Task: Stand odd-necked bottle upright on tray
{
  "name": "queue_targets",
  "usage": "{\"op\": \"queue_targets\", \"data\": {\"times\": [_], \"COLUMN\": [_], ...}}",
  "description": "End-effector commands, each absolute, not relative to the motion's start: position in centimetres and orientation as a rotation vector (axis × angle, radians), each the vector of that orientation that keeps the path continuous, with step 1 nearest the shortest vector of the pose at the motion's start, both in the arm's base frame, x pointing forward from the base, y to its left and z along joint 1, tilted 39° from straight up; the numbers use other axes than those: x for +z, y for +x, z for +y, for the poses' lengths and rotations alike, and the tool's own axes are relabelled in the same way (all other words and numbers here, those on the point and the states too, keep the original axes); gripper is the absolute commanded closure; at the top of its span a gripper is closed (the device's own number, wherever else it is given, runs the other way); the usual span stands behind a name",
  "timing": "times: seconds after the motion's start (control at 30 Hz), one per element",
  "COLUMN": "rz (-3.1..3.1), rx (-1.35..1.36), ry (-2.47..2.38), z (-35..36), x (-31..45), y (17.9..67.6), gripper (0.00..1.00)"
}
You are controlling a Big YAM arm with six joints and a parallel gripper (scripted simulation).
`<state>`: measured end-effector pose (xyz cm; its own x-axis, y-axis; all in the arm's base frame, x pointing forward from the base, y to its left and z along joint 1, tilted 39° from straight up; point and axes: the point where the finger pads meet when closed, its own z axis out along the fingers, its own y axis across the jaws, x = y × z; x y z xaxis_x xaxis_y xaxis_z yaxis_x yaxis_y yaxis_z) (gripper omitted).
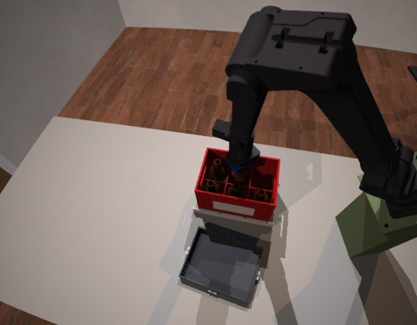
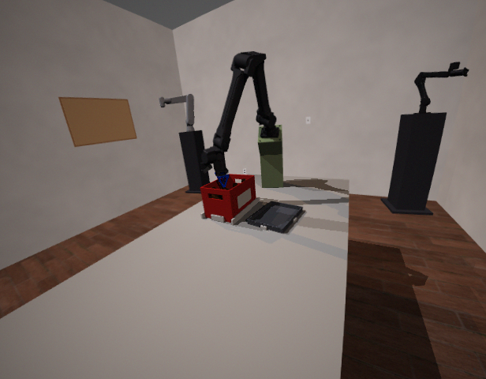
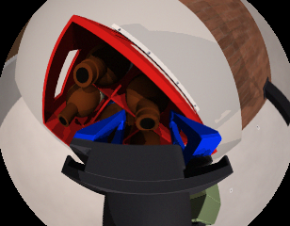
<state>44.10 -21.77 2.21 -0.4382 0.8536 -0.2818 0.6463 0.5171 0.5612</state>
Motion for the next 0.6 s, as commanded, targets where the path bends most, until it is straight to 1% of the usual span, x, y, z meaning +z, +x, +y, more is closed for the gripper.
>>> {"op": "queue_targets", "data": {"times": [0.0, 0.13, 0.57], "rz": [2.201, 2.213, 2.210], "rx": [0.503, 0.503, 0.499], "ry": [1.207, 1.225, 1.217], "z": [-22.3, -22.5, -22.5], "x": [3.7, 2.8, 5.8], "y": [44.6, 44.0, 41.5], "gripper": [0.39, 0.39, 0.39]}}
